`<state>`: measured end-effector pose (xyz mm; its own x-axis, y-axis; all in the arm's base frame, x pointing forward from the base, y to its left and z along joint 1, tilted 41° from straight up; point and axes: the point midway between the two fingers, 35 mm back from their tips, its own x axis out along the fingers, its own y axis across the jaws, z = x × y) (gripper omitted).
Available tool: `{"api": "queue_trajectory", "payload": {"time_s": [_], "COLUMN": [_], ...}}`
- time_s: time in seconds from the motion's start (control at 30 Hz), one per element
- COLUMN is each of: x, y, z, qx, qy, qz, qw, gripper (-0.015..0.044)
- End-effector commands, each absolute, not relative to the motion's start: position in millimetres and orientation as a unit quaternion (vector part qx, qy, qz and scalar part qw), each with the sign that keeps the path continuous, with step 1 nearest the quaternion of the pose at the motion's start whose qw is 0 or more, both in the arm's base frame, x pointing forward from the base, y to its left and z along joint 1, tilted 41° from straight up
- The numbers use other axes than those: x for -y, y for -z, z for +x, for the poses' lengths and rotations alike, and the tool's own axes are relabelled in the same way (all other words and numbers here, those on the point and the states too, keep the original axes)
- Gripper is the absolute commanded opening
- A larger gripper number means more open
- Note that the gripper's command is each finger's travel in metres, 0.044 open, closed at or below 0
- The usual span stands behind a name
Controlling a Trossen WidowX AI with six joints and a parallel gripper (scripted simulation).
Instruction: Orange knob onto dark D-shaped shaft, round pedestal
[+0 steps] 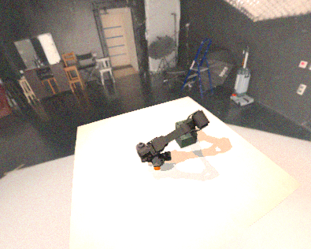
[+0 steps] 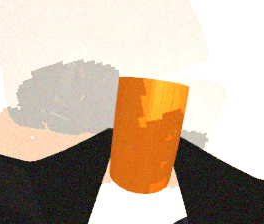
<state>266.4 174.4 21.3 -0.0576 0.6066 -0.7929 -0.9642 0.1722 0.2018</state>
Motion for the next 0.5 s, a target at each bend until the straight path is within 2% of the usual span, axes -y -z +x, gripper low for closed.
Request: {"api": "queue_trajectory", "payload": {"time_s": [0.0, 0.47], "x": [-176, -183], "y": [-26, -39], "z": [267, 271], "qx": [-0.422, -0.493], "qy": [-0.597, -0.566], "qz": [-0.241, -0.309], "qw": [0.638, 0.584], "gripper": [0.0181, 0.0181]}}
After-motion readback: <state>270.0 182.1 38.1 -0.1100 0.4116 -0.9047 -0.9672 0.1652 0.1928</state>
